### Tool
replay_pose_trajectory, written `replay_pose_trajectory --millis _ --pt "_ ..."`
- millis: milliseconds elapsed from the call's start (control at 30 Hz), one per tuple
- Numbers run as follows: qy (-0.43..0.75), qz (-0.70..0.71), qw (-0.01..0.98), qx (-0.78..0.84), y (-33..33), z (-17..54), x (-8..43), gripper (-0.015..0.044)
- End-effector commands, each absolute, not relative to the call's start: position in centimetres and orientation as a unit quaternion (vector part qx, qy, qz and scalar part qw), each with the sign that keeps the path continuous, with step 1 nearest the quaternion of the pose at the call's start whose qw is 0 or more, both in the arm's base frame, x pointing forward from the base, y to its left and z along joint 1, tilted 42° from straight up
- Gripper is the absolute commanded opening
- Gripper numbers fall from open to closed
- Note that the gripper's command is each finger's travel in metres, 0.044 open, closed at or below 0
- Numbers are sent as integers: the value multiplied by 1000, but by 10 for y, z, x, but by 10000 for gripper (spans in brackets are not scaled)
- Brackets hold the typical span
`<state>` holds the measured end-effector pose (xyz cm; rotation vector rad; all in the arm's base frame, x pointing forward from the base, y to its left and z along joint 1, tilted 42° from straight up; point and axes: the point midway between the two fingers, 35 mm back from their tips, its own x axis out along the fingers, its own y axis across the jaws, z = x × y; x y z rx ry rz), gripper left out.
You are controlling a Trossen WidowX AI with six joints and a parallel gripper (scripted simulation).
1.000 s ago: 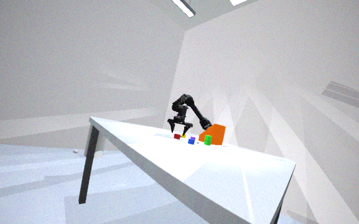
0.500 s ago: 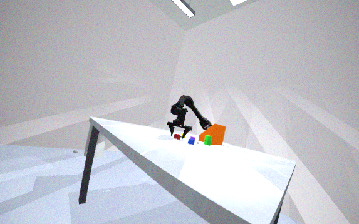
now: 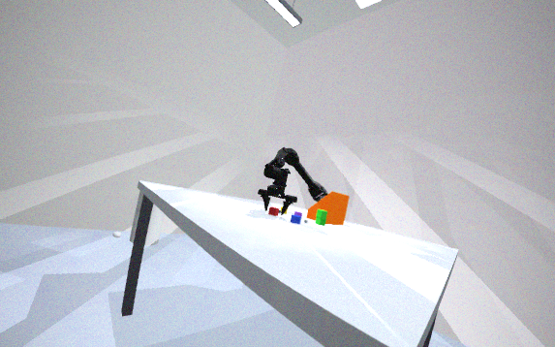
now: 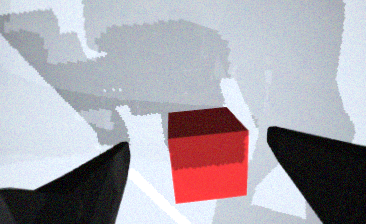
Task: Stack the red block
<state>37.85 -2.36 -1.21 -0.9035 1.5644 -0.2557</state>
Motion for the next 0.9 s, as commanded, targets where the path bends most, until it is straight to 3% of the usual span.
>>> replay_pose_trajectory --millis 0,233,500,633,867 --pt "678 -111 611 -394 -24 -12 379 335" --pt "678 -111 611 -394 -24 -12 379 151" --pt "678 -111 611 -394 -24 -12 379 98" --pt "678 -110 611 -394 -17 -4 378 0" --pt "678 -110 611 -393 9 23 376 0"
